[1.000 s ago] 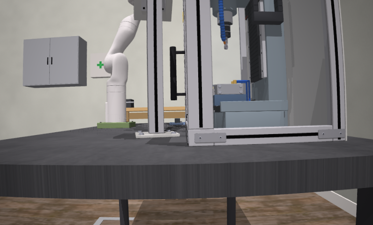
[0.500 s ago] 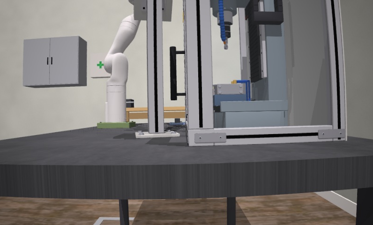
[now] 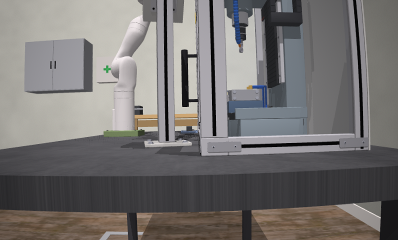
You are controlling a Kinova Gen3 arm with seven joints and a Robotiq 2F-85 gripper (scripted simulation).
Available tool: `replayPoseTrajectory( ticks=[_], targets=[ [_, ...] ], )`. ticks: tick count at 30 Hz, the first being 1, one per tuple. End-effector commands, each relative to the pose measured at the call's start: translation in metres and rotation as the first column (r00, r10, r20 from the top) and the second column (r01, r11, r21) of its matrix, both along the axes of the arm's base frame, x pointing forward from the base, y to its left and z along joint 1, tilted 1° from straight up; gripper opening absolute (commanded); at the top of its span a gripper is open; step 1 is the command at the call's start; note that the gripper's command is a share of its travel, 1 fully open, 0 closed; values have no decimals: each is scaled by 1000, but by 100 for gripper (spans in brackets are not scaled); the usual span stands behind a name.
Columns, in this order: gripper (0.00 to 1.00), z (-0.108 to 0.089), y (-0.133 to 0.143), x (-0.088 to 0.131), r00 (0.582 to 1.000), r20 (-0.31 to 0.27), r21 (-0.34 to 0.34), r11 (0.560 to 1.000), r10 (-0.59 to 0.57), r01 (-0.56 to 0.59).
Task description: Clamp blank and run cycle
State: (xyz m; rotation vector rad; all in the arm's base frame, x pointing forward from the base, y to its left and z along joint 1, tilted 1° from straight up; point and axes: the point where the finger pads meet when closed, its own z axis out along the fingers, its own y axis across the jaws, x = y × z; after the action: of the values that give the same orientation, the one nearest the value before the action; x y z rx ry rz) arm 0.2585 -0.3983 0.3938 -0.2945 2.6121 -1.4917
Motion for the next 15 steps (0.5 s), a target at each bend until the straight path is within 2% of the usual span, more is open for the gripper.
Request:
replayPoseTrajectory(
  ticks=[1, 15],
  targets=[
    [10, 1, 0, 0, 1000, 1, -1, 1000, 0, 0],
    [10, -1, -4, 1, 1000, 1, -1, 1000, 0, 0]
  ],
)
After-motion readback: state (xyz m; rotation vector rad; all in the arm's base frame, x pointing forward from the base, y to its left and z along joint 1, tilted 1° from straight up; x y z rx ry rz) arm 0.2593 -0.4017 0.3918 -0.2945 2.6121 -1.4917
